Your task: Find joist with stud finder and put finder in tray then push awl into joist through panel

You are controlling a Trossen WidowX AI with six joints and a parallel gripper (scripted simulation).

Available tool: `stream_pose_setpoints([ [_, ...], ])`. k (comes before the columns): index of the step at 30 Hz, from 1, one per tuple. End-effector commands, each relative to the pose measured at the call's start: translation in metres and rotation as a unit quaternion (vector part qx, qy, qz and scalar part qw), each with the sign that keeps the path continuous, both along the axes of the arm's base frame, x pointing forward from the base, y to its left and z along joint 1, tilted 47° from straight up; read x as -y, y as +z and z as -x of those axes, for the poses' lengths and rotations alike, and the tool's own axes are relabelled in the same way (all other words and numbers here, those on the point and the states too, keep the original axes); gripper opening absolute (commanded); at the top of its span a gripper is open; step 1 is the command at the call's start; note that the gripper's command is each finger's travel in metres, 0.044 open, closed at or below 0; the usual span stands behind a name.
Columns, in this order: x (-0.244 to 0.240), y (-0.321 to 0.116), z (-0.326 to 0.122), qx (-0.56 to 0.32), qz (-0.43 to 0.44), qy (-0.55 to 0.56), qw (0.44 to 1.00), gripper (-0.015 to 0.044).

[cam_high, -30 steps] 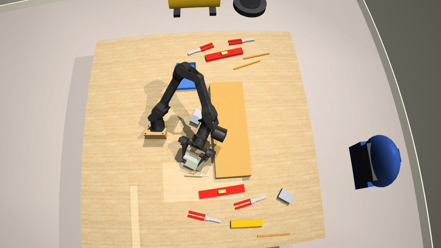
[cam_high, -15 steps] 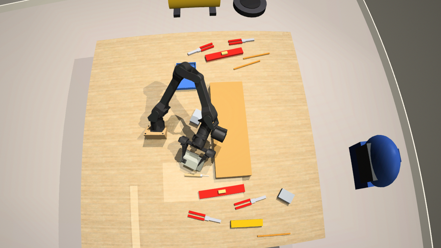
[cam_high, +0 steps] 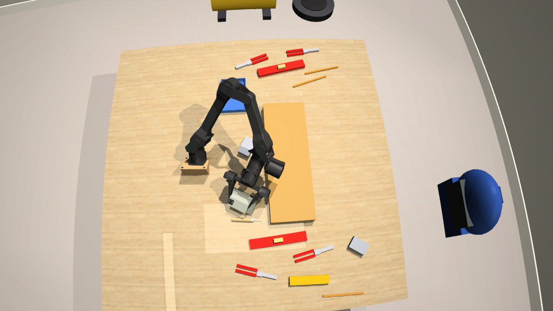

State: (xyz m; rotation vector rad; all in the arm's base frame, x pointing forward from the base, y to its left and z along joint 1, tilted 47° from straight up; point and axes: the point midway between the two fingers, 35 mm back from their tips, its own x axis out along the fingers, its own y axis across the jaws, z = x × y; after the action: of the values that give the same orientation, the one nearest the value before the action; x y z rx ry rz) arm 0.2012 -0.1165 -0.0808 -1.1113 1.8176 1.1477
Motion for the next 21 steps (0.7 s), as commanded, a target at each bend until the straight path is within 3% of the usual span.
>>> stream_pose_setpoints([
  [1,-0.0001,0.0000,0.0000,0.000,0.000,0.000,1.000,0.0378],
  [4,0.0000,0.0000,0.0000,0.000,0.000,0.000,1.000,0.0440],
  [21,-0.0019,0.0060,-0.0030,0.000,0.000,0.000,1.000,0.0440],
])
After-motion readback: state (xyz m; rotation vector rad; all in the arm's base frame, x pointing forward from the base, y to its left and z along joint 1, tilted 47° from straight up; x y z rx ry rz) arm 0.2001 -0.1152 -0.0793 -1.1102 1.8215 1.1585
